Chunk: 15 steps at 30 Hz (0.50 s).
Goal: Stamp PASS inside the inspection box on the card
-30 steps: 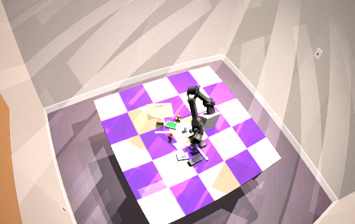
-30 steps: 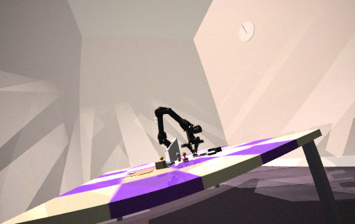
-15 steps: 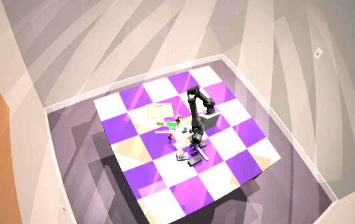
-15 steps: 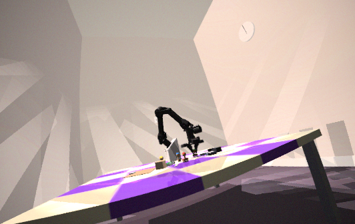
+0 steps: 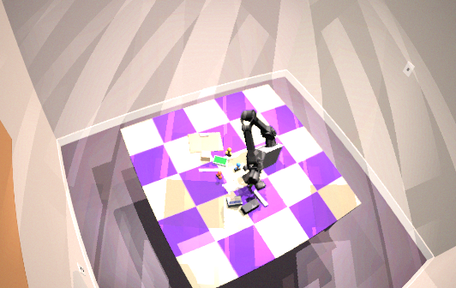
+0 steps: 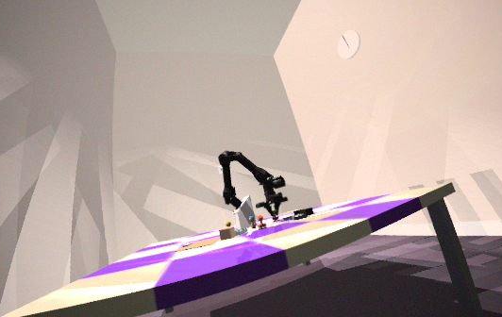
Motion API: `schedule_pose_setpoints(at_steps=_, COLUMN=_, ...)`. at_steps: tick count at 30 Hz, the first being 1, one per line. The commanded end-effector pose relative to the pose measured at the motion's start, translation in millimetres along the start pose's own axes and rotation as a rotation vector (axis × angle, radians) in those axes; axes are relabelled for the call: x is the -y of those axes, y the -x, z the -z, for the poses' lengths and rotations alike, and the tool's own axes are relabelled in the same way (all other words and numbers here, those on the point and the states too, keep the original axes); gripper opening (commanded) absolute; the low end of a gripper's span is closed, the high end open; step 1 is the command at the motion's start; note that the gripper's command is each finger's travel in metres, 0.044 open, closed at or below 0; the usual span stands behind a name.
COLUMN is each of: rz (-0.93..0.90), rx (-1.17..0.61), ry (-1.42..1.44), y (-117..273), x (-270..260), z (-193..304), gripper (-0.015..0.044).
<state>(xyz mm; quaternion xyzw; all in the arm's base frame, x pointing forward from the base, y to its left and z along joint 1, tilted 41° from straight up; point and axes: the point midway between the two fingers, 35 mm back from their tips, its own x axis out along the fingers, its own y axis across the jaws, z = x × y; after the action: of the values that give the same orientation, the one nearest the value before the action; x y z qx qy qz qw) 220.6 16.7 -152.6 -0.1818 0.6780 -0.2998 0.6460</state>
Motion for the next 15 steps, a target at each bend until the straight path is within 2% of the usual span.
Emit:
schedule_pose_setpoints(at_steps=1, rz=-0.006, rx=0.000, ry=-0.008, y=3.2, x=-1.4, z=-1.4, gripper=0.0000)
schedule_pose_setpoints(at_steps=15, rz=-0.007, rx=0.000, ry=-0.007, y=9.8, x=-1.6, z=-1.9, gripper=0.0000)
